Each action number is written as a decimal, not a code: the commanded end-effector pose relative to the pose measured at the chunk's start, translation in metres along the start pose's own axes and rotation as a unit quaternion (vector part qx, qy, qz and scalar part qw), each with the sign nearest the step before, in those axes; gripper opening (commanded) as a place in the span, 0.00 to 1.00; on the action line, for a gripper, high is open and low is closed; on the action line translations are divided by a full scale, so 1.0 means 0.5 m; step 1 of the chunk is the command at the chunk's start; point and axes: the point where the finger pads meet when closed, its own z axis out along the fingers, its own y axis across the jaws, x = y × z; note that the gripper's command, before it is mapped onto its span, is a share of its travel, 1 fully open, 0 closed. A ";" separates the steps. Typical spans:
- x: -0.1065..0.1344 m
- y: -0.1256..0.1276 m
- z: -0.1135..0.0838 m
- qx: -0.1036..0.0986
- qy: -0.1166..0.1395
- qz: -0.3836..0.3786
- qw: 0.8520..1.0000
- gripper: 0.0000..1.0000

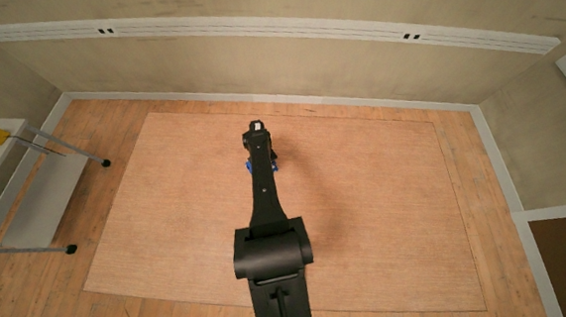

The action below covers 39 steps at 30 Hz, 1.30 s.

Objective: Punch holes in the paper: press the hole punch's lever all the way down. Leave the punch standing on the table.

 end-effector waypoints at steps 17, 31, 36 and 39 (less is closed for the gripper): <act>-0.018 -0.016 -0.052 0.007 -0.007 0.000 1.000 0.00; -0.026 -0.017 -0.132 0.010 -0.017 0.000 1.000 0.00; -0.026 -0.017 -0.148 0.010 -0.016 0.000 1.000 0.00; -0.026 -0.016 -0.155 0.008 -0.012 0.000 1.000 0.00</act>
